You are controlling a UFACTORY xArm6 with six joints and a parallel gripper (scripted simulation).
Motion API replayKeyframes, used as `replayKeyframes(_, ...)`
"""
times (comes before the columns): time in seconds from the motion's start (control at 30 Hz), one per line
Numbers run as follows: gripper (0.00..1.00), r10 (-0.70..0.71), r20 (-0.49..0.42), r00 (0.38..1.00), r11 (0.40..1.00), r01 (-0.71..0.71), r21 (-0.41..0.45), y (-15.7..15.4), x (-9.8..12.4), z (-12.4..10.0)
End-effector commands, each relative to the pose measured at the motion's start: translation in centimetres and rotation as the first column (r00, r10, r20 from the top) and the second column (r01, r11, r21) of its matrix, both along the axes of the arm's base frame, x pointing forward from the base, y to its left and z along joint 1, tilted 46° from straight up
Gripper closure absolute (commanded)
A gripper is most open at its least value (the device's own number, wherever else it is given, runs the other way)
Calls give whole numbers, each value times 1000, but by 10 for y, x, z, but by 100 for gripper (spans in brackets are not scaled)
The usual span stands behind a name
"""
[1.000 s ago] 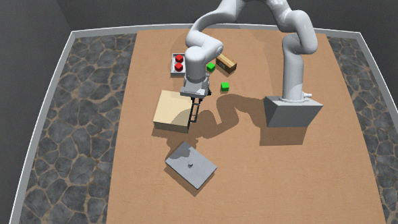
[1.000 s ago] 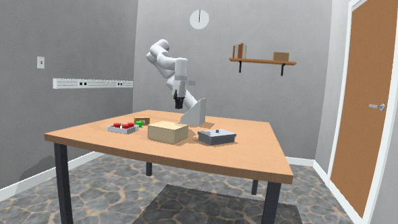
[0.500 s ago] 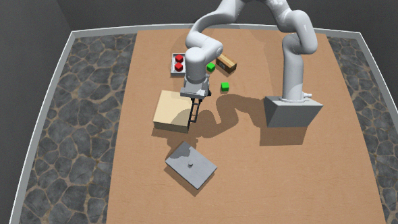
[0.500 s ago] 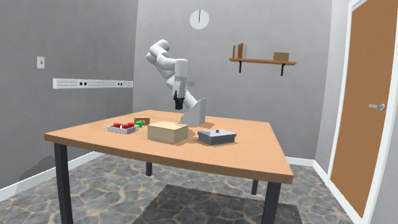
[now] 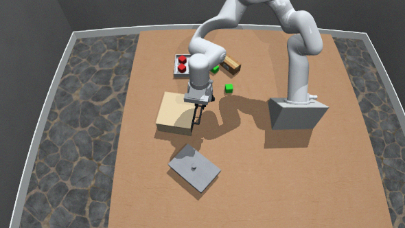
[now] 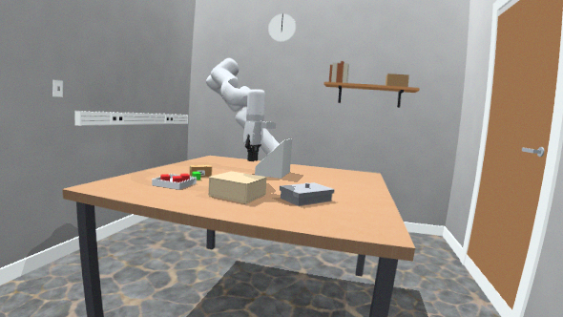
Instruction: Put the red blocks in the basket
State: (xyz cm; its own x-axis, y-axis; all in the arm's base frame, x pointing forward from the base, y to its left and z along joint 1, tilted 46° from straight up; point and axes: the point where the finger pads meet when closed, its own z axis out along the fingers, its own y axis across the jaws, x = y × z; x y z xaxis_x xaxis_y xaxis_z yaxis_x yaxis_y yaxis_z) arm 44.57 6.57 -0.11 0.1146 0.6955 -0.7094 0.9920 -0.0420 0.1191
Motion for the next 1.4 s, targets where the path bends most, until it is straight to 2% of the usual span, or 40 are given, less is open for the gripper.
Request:
replayKeyframes(0.0, 76, 2, 3, 1000, 1000, -2, 2, -8, 2, -9)
replayKeyframes(0.33, 76, 2, 3, 1000, 1000, -2, 2, -28, 4, -28)
replayKeyframes(0.7, 76, 2, 3, 1000, 1000, -2, 2, -39, 5, -39)
replayKeyframes(1.37, 76, 2, 3, 1000, 1000, -2, 2, -43, 5, -42)
